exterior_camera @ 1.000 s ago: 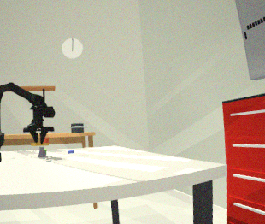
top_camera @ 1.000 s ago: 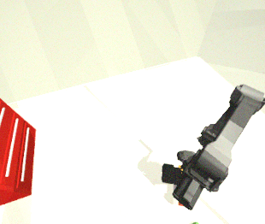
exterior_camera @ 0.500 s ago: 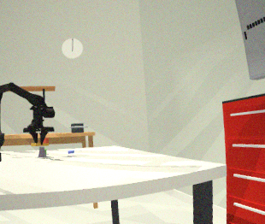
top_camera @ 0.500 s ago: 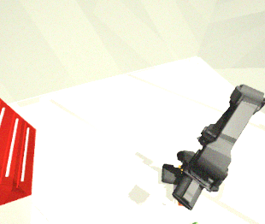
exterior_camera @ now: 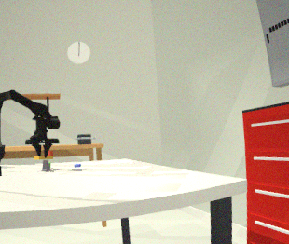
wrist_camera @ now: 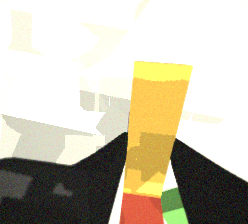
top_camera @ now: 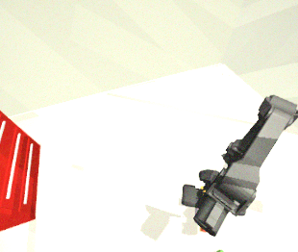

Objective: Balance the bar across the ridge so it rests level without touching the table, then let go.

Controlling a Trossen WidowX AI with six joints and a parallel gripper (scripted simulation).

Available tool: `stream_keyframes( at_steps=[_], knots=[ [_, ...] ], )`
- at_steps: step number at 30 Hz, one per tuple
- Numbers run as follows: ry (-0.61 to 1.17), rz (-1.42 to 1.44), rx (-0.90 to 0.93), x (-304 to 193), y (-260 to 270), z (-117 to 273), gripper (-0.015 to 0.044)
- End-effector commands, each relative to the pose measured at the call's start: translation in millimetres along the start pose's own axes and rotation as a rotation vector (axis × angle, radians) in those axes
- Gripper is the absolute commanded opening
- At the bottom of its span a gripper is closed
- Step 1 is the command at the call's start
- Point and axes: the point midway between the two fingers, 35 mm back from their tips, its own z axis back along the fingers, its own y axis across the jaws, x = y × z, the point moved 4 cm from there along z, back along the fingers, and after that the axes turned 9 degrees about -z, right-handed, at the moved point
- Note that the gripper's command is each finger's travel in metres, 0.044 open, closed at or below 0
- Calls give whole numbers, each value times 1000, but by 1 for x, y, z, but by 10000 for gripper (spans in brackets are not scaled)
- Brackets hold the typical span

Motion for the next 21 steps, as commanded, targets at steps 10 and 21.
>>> stream_keyframes(
  at_steps=[10,21],
  knots=[
    [3,-4,-3,-1,0,-1,0],
    [3,-4,-3,-1,0,-2,0]
  ],
)
